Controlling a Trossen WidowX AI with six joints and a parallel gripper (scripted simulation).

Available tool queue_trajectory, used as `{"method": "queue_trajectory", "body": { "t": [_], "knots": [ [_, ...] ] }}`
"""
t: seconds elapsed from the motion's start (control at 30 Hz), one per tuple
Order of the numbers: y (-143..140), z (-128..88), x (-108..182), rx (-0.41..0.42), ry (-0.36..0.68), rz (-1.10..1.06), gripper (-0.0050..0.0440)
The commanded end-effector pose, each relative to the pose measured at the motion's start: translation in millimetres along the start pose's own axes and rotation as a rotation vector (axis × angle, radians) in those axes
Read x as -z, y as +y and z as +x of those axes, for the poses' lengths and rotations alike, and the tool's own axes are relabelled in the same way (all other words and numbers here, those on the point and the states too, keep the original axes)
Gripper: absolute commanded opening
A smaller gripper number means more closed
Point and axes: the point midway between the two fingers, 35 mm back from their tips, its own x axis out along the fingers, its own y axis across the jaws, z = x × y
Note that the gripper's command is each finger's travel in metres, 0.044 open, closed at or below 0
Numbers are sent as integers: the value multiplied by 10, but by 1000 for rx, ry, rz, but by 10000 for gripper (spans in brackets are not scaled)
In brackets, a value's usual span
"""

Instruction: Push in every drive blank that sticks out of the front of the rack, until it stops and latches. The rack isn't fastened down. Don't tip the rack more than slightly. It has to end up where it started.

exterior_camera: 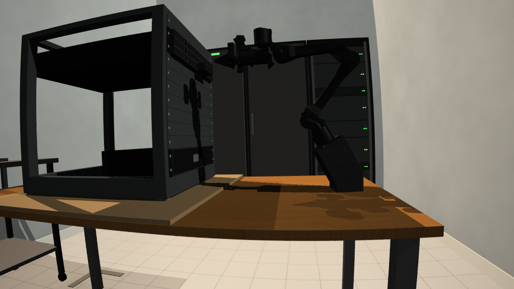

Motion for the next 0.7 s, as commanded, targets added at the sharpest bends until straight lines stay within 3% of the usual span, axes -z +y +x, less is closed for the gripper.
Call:
{"method": "queue_trajectory", "body": {
  "t": [0.0,0.67],
  "knots": [
    [6,-69,-35,10,-12,-158,-50],
    [12,-221,-28,14,-10,-788,-50]
  ]
}}
